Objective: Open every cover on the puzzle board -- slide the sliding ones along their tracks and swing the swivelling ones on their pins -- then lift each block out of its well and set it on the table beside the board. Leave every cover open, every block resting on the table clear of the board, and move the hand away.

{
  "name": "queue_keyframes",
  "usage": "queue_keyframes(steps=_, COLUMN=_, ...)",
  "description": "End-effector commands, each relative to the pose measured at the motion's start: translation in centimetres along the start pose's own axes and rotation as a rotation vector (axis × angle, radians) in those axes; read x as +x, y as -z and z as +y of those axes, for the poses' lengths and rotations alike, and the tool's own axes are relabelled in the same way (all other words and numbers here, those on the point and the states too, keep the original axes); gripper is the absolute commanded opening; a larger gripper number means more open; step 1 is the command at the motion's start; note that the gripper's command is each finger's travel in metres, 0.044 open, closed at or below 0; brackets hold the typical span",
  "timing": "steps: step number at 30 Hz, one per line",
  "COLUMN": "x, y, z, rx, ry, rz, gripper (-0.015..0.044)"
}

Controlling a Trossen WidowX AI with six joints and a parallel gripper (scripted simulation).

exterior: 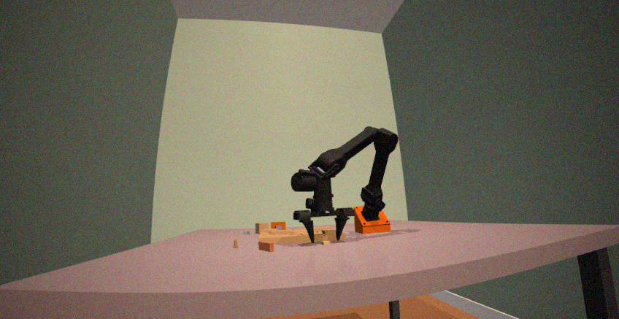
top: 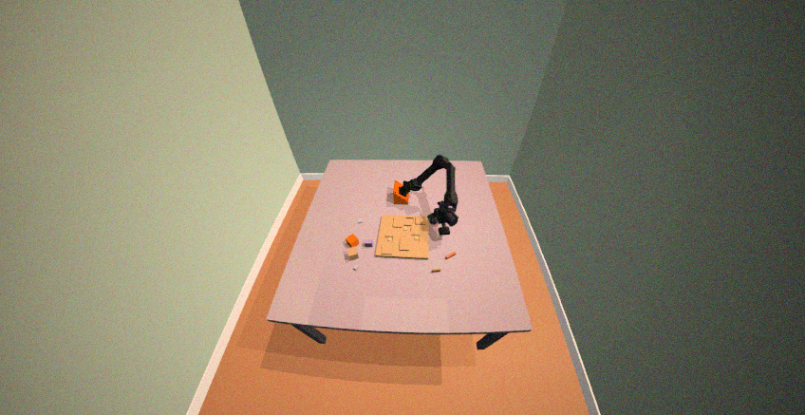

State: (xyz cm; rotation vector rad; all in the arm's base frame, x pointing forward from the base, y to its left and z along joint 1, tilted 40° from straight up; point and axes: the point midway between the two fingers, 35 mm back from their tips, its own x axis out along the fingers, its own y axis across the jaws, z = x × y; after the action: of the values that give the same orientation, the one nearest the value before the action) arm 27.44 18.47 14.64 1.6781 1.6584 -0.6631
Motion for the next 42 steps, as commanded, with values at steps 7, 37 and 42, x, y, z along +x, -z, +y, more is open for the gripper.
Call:
queue_keyframes(steps=7, x=-3.0, y=0.0, z=0.3, rx=-0.004, ry=-0.007, rz=-0.002, gripper=0.044)
queue_keyframes(steps=37, x=-7.1, y=-6.7, z=1.1, rx=-0.029, ry=-0.005, rz=-0.039, gripper=0.0099)
queue_keyframes(steps=42, x=-7.1, y=-9.6, z=1.1, rx=-0.041, ry=-0.002, rz=-0.046, gripper=0.0)
